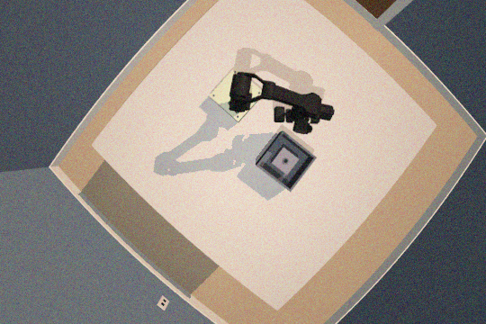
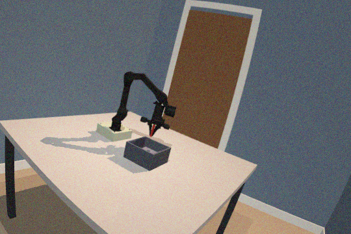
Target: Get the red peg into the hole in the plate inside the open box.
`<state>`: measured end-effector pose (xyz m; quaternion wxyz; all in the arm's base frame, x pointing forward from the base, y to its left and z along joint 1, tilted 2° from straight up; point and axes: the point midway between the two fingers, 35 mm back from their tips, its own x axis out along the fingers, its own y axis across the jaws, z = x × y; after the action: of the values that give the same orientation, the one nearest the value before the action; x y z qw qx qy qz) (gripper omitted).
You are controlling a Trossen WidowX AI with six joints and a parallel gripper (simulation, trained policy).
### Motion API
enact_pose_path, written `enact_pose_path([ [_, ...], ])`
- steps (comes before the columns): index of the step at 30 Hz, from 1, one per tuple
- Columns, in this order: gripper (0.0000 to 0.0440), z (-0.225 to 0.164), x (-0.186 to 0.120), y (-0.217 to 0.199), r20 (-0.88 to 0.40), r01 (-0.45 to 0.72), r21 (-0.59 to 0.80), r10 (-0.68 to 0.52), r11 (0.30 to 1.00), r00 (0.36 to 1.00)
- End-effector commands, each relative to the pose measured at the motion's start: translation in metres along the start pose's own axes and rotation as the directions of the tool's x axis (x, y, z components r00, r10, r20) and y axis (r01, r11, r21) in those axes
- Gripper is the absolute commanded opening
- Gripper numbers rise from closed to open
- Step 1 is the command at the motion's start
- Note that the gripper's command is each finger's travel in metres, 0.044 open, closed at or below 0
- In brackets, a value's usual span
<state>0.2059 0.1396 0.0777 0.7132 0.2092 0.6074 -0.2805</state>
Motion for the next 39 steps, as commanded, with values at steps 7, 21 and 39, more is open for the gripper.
enact_pose_path([
  [7, 0.0000, 0.042, -0.024, 0.002, 0.067, -0.029, 0.112, 0.021, 0.993, 0.997],
  [21, 0.0000, 0.113, -0.020, -0.004, 0.133, -0.038, 0.230, 0.007, 0.972, 0.991],
  [39, 0.0000, 0.173, 0.023, -0.016, 0.101, -0.028, 0.182, 0.009, 0.983, 0.995],
])
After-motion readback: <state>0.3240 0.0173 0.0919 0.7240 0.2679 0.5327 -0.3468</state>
